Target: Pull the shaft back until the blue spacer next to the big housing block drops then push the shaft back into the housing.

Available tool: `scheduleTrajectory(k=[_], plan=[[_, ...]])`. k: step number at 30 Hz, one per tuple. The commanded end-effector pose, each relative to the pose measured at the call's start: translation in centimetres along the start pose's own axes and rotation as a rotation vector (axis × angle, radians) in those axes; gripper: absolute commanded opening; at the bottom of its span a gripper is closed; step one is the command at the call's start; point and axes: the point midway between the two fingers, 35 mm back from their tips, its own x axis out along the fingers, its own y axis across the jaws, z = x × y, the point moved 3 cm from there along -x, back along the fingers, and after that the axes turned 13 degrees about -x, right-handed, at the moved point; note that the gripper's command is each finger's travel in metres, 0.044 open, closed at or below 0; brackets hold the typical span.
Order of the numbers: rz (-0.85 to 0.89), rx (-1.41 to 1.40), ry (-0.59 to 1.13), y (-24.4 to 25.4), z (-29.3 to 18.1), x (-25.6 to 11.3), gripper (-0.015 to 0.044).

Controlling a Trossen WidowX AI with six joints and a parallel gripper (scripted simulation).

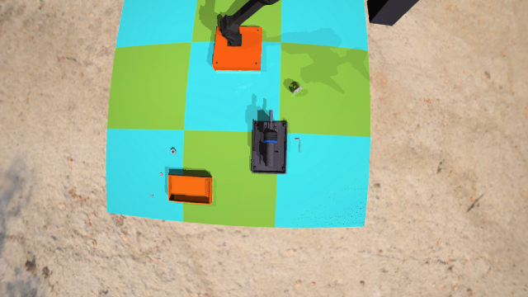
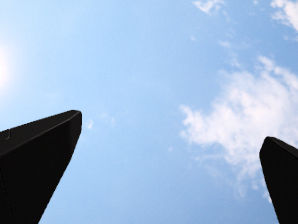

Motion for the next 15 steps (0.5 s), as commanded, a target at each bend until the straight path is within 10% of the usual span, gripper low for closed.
scheduleTrajectory(k=[1, 15], plan=[[-0.001, 0.003, 0.002, 0.1, 0.0, 0.0, 0.0426], [0.046, 0.381, 0.223, 9.2, 3.1, 1.4, 0.044]])
